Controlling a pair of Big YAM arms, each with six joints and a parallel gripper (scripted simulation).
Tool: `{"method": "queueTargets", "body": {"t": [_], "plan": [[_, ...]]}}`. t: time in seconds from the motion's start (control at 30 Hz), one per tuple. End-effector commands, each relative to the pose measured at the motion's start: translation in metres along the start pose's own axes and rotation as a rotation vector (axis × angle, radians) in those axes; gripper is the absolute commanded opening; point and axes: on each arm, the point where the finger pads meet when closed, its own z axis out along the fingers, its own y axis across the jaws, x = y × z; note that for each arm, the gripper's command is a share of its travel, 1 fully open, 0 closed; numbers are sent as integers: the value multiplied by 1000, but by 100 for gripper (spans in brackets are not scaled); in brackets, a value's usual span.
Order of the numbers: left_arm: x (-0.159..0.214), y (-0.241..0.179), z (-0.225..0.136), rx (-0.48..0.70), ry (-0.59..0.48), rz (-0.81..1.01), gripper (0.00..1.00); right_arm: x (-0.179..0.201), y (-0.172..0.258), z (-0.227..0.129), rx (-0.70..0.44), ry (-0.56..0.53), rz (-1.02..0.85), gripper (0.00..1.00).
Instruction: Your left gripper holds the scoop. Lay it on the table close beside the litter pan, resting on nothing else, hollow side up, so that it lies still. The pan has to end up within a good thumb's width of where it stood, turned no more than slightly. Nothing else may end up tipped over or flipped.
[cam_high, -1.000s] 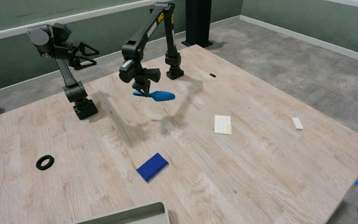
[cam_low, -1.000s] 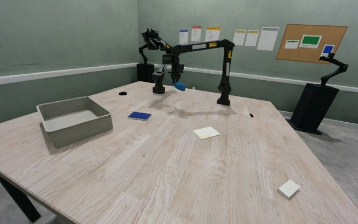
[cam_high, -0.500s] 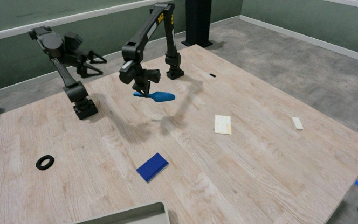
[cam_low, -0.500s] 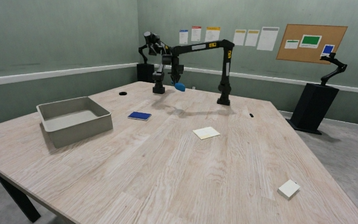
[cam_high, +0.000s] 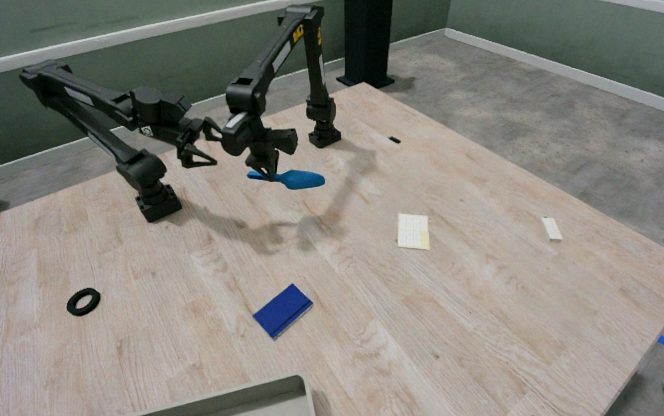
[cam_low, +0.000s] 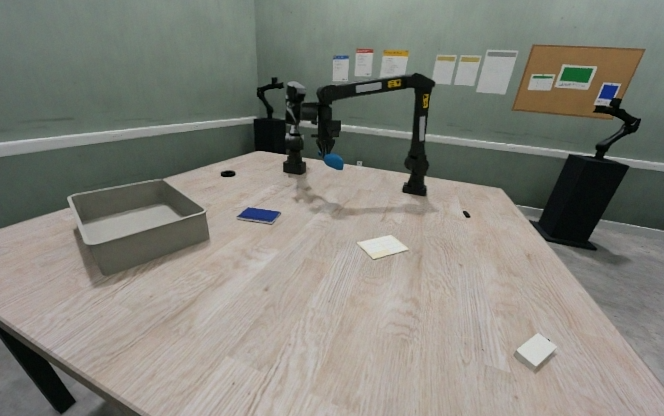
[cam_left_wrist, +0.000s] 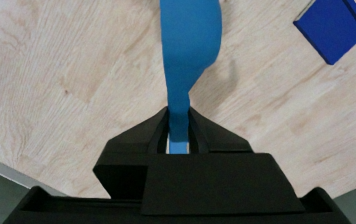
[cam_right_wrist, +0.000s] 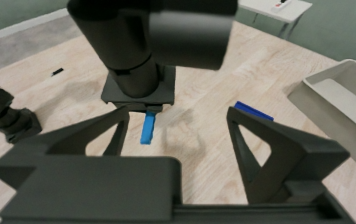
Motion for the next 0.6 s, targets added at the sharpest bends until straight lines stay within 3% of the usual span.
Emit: {"method": "queueTargets", "body": {"t": [0.0, 0.2, 0.53, 0.57], "plan": [[-1, -7, -14, 29, 4, -20, 13, -5, 20, 4, 1, -95, 23, 100], [-1, -7, -14, 29, 4, -20, 13, -4, 48, 5, -4, -172, -24, 100], [-1, -7, -14, 29, 4, -20, 13, -9, 53, 3, 32, -216, -17, 100], [-1, -7, -14, 29, 4, -20, 13, -9, 52, 3, 36, -215, -35, 89]]}}
